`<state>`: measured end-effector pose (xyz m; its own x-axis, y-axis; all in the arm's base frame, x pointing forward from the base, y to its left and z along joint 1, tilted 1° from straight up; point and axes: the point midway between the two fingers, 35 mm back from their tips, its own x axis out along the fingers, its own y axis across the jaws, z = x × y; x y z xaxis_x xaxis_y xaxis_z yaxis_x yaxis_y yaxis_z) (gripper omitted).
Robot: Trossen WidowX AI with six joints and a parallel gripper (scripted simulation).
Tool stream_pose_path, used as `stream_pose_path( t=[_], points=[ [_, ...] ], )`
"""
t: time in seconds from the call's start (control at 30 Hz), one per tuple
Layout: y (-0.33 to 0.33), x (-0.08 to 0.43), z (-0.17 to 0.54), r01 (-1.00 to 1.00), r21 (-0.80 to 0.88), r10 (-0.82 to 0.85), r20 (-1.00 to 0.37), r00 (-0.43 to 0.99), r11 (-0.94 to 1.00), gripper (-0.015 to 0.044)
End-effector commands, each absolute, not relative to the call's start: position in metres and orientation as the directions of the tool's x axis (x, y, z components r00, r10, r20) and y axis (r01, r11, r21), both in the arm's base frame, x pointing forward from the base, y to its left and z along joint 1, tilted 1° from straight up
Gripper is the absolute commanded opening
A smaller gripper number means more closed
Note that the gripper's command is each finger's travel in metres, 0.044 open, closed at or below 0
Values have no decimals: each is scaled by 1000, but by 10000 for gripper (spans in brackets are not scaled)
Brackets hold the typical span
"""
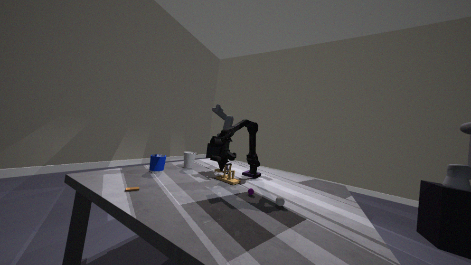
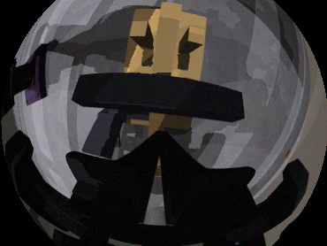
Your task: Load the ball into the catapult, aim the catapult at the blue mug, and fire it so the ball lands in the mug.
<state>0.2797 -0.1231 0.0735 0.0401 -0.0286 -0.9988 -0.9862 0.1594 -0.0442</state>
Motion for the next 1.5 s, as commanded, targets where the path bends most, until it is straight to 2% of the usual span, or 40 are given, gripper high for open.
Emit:
stream_pose_path(
  t=[0.0, 0.2, 0.43, 0.57, 0.8, 0.83, 1.13, 1.3, 1.47],
  points=[
    [-123, 280, 74, -986, -45, -29, -999, 41, 159, 0],
    [-151, 270, 115, -987, -36, -33, -999, 31, 159, 157],
    [-143, 274, 103, -986, -34, -28, -999, 30, 162, 341],
    [-145, 277, 144, -986, -36, -29, -999, 32, 162, 440],
    [-141, 269, 211, -986, -39, -31, -999, 34, 164, 440],
    [-142, 276, 184, -986, -39, -31, -999, 35, 160, 440],
    [-33, 288, 154, -987, -36, -23, -999, 33, 159, 440],
    [-31, 288, 151, -987, -36, -23, -999, 33, 159, 440],
    [-32, 289, 108, -987, -36, -23, -999, 33, 159, 440]
  ],
)
